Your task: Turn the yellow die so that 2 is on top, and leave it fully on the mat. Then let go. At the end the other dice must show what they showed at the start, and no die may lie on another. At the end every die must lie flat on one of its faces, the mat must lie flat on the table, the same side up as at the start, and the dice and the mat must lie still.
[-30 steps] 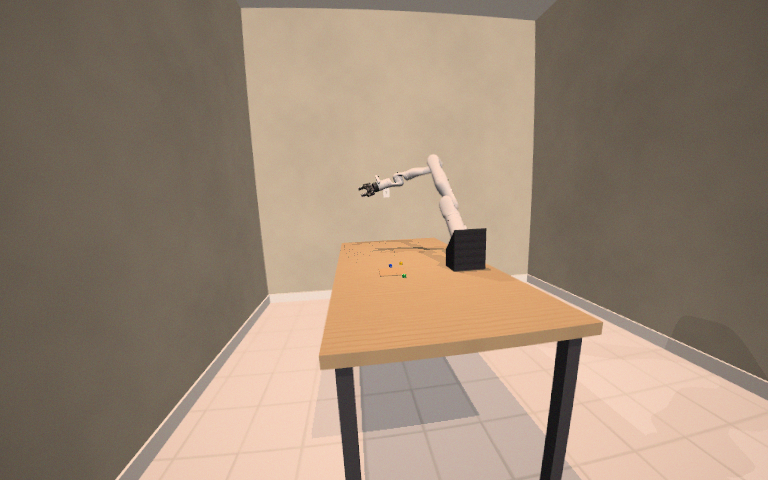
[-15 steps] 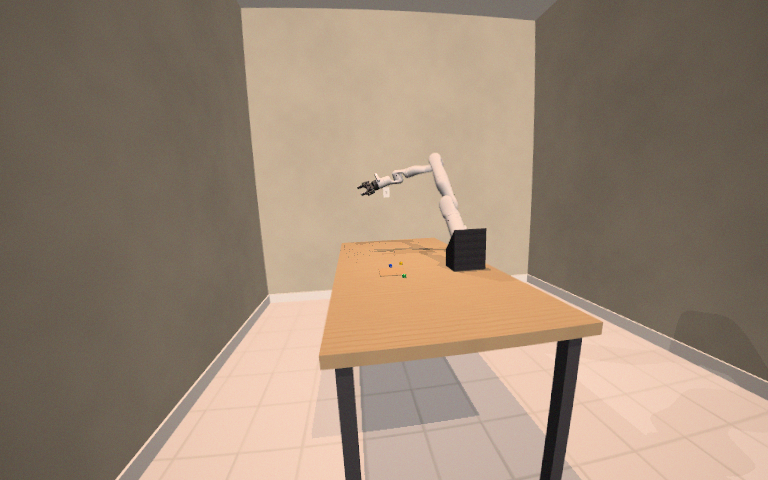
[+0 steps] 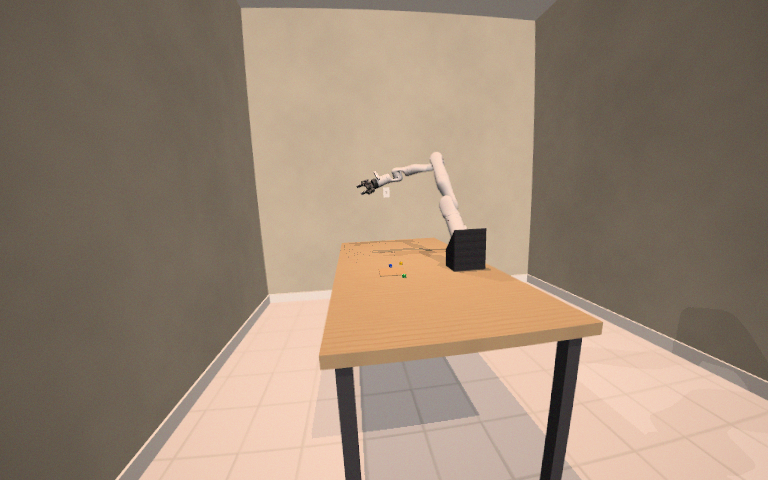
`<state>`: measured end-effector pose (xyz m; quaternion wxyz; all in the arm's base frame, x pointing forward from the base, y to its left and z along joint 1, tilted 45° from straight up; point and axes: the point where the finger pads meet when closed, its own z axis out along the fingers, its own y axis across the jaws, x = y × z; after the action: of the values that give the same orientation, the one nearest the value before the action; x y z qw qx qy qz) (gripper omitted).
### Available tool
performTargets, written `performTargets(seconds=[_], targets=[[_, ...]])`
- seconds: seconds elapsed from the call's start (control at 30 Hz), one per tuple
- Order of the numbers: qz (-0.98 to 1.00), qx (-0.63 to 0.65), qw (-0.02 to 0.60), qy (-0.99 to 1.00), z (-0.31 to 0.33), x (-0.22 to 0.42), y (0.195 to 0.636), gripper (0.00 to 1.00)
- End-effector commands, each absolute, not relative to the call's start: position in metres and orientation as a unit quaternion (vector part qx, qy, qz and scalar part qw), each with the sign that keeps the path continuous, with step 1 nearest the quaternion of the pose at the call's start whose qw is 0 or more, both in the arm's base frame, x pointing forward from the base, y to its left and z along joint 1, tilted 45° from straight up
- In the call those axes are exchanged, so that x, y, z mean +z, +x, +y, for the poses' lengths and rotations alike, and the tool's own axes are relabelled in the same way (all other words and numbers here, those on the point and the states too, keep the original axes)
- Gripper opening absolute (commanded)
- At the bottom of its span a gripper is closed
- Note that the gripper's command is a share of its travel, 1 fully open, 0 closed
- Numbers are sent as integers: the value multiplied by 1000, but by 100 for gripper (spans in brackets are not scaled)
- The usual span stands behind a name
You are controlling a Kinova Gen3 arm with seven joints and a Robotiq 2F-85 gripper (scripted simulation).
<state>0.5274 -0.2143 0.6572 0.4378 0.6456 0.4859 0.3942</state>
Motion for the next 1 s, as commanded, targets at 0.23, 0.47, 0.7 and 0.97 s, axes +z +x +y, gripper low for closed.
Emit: performTargets(seconds=[0.23,0.47,0.7,0.97], targets=[[498,377,435,649,-193,642,529,100],[498,377,435,649,-193,642,529,100],[510,360,430,652,-175,625,531,100],[523,341,425,656,-158,606,532,100]])
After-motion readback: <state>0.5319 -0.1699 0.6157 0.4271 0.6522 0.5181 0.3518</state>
